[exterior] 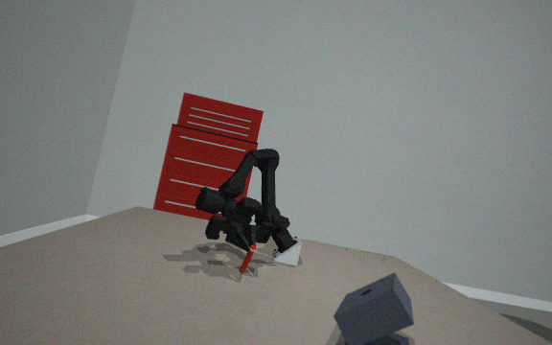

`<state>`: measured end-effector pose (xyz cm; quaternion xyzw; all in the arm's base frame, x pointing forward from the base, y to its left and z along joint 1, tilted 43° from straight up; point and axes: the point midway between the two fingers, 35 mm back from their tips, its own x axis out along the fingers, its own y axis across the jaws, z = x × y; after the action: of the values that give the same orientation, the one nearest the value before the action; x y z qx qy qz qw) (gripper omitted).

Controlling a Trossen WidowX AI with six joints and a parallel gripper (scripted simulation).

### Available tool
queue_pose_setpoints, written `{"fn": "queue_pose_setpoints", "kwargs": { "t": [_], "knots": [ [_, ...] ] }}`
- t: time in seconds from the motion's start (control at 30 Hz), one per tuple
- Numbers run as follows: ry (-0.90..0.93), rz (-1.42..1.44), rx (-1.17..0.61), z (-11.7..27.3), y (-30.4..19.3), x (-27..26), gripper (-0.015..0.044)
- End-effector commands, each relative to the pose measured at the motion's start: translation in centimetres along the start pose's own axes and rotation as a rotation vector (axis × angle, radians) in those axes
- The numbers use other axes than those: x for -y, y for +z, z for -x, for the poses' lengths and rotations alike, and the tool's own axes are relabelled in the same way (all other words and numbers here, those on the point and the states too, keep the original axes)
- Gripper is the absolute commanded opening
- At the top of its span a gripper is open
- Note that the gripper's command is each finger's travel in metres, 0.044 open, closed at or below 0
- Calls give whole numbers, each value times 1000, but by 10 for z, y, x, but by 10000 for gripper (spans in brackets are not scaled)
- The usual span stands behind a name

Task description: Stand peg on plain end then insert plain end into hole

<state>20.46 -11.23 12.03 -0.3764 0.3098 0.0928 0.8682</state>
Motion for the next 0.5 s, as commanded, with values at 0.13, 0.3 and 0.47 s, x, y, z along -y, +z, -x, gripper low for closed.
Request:
{"fn": "queue_pose_setpoints", "kwargs": {
  "t": [0.13, 0.3, 0.47],
  "knots": [
    [10, -2, 72, 4, -4, -4, 51],
    [10, -2, 115, 6, -6, -4, 51],
    [11, -2, 158, 9, -8, -4, 51]
  ]
}}
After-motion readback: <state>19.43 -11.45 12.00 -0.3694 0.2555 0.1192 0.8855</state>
